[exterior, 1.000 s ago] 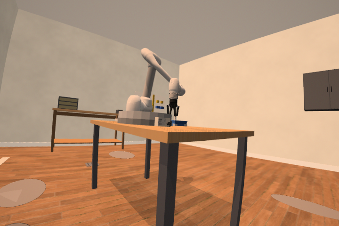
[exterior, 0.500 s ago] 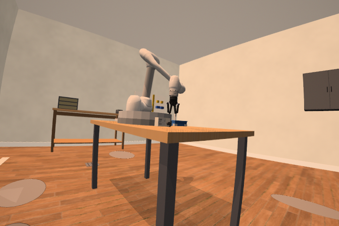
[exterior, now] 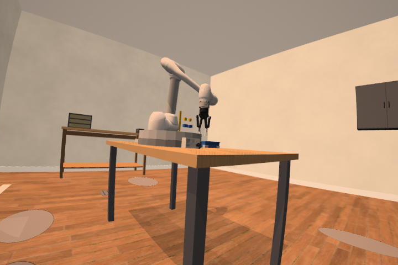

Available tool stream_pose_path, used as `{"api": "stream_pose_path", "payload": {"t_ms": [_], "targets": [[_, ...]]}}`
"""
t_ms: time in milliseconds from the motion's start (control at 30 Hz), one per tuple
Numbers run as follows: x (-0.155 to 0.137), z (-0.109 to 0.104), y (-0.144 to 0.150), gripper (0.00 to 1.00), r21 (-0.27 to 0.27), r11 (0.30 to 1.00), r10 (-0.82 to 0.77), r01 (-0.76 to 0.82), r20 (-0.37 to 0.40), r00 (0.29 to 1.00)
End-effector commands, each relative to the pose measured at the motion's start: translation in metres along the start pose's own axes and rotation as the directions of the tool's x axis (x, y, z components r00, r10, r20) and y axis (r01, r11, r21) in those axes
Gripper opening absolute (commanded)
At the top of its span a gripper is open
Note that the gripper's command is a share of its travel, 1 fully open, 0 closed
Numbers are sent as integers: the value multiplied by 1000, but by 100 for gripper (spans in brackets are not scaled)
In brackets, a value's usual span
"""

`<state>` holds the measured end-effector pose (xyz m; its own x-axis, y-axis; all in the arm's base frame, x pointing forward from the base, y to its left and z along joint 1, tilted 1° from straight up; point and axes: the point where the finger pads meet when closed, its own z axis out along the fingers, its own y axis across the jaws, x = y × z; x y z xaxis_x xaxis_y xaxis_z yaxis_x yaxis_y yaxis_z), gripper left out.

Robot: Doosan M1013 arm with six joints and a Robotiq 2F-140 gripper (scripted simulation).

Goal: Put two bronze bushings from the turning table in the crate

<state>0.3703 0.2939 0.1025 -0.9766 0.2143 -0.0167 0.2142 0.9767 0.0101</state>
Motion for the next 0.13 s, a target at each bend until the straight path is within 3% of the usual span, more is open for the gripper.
{"api": "stream_pose_path", "payload": {"t_ms": [0,100], "targets": [[0,0,0,28,0,1000,0,0,0,1000],[0,0,0,28,0,1000,0,0,0,1000]]}}
